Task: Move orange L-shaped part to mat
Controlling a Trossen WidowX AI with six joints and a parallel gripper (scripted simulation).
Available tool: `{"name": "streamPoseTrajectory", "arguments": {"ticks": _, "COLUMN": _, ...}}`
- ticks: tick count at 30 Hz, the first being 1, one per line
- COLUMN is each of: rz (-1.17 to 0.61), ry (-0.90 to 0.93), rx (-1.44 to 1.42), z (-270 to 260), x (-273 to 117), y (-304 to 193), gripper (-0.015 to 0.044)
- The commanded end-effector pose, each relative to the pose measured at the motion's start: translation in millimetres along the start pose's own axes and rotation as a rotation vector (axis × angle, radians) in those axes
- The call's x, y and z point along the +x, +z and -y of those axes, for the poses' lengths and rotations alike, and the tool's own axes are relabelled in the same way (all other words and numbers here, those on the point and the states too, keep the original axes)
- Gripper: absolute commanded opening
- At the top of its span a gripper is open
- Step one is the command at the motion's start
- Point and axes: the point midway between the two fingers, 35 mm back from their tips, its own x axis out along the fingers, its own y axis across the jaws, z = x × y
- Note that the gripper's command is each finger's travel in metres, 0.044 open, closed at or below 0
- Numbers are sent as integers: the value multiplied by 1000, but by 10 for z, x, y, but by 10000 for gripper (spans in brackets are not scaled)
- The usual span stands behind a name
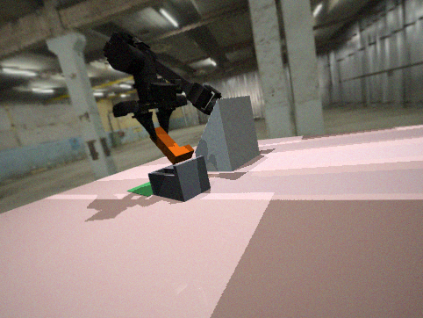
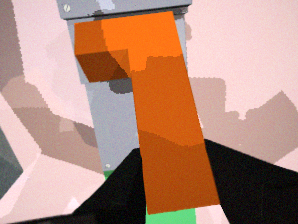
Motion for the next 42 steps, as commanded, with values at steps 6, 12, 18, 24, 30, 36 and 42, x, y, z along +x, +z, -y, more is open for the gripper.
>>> {"name": "streamPoseTrajectory", "arguments": {"ticks": 6, "rz": 8, "ry": -2, "rx": 7, "z": -2, "x": -4, "y": -211, "gripper": 0}}
{"name": "streamPoseTrajectory", "arguments": {"ticks": 12, "rz": 6, "ry": -2, "rx": 7, "z": -20, "x": 12, "y": -477, "gripper": 0}}
{"name": "streamPoseTrajectory", "arguments": {"ticks": 18, "rz": 5, "ry": -2, "rx": 7, "z": -35, "x": 15, "y": -722, "gripper": 0}}
{"name": "streamPoseTrajectory", "arguments": {"ticks": 24, "rz": 4, "ry": -2, "rx": 7, "z": -53, "x": 16, "y": -960, "gripper": 0}}
{"name": "streamPoseTrajectory", "arguments": {"ticks": 30, "rz": 3, "ry": -2, "rx": 7, "z": -78, "x": 17, "y": -1193, "gripper": 0}}
{"name": "streamPoseTrajectory", "arguments": {"ticks": 36, "rz": 2, "ry": -2, "rx": 7, "z": -109, "x": 17, "y": -1429, "gripper": 0}}
{"name": "streamPoseTrajectory", "arguments": {"ticks": 42, "rz": 1, "ry": -2, "rx": 7, "z": -141, "x": 15, "y": -1656, "gripper": 0}}
